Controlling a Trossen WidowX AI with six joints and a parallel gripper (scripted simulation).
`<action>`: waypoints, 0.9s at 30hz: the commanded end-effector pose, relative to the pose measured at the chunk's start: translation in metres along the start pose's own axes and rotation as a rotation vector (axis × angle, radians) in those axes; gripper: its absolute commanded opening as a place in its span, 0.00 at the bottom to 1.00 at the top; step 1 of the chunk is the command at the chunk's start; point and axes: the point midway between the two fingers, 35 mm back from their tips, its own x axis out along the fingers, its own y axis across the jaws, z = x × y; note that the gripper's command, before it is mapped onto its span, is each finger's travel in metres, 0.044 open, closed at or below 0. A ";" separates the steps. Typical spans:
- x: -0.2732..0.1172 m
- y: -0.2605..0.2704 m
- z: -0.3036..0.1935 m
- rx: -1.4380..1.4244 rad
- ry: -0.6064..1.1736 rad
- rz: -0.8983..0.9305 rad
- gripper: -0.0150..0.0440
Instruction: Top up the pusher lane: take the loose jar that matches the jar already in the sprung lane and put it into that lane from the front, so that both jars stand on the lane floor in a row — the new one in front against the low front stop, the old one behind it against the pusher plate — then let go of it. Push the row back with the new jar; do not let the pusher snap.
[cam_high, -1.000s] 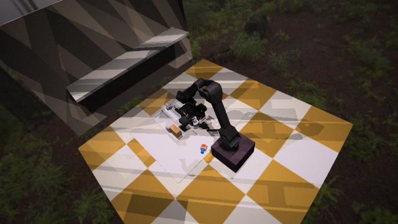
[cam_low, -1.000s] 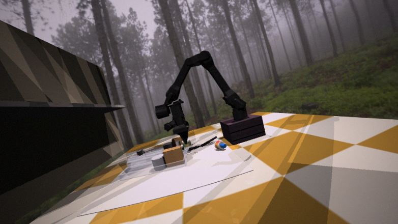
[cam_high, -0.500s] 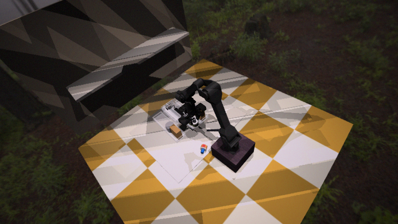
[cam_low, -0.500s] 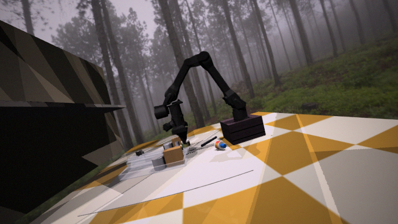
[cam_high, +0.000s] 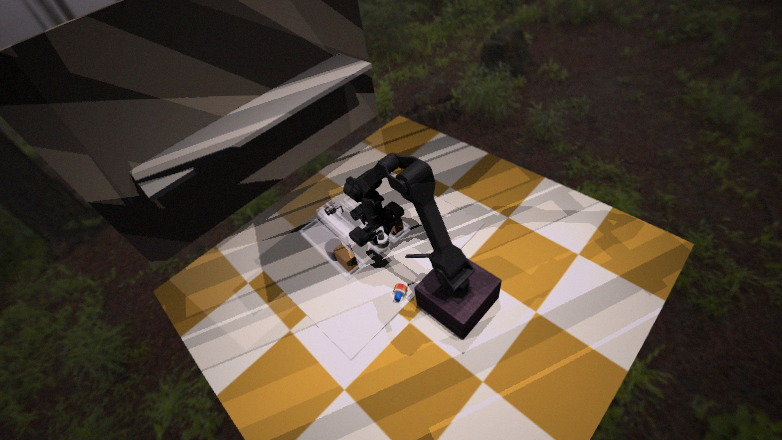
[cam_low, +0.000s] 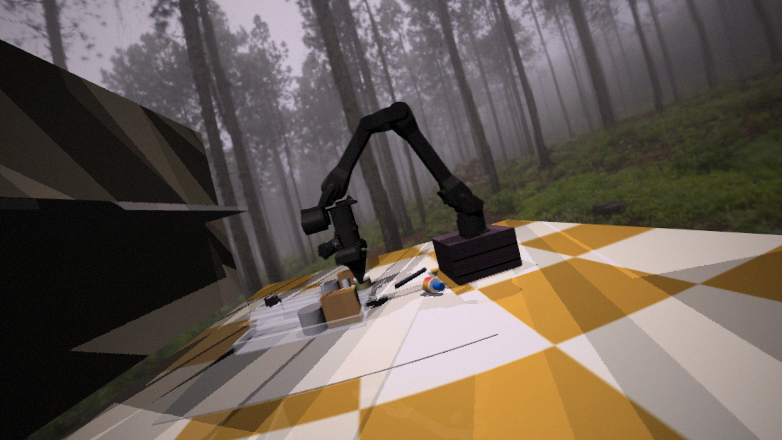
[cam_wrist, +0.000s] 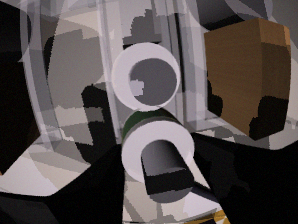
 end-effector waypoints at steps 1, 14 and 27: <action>-0.001 0.000 0.010 -0.006 -0.023 0.001 0.25; -0.002 0.000 0.015 -0.006 -0.024 0.001 0.25; -0.003 0.000 0.020 -0.006 -0.024 0.001 0.25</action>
